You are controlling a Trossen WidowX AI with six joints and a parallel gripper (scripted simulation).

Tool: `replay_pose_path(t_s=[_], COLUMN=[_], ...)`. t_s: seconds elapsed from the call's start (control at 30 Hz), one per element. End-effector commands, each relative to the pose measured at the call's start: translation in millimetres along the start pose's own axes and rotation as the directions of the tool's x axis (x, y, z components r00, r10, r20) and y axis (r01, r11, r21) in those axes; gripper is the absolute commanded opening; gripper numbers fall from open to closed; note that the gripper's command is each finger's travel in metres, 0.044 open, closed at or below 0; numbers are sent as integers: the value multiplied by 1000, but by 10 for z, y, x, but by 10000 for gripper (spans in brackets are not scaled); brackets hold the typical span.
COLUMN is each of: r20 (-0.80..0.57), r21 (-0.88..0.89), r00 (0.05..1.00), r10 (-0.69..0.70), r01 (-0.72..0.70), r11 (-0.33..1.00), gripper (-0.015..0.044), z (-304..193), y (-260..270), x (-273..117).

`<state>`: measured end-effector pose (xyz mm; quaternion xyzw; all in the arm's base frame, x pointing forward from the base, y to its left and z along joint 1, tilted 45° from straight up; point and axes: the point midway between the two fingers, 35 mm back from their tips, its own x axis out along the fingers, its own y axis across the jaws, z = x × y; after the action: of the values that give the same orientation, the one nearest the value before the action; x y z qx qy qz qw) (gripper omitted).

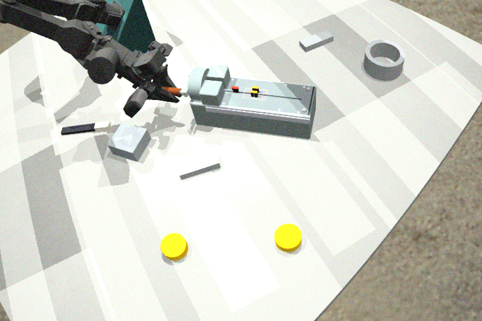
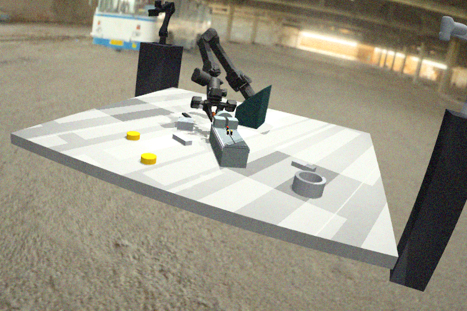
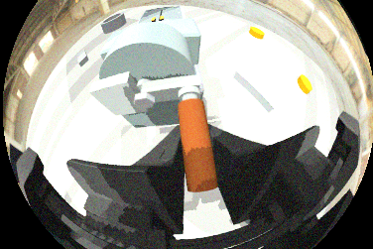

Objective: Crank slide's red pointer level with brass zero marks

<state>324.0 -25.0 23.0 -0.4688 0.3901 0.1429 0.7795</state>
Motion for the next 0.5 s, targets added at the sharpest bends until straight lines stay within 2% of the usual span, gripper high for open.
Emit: replay_pose_path(t_s=[0.0, 0.47], r20=[-2, -3], r21=[-2, -2], r00=[1000, 1000], r10=[-2, -2], r01=[2, 2], r11=[1000, 1000], gripper=[0, 0], z=[-46, -156], y=[-3, 70], x=[46, 152])
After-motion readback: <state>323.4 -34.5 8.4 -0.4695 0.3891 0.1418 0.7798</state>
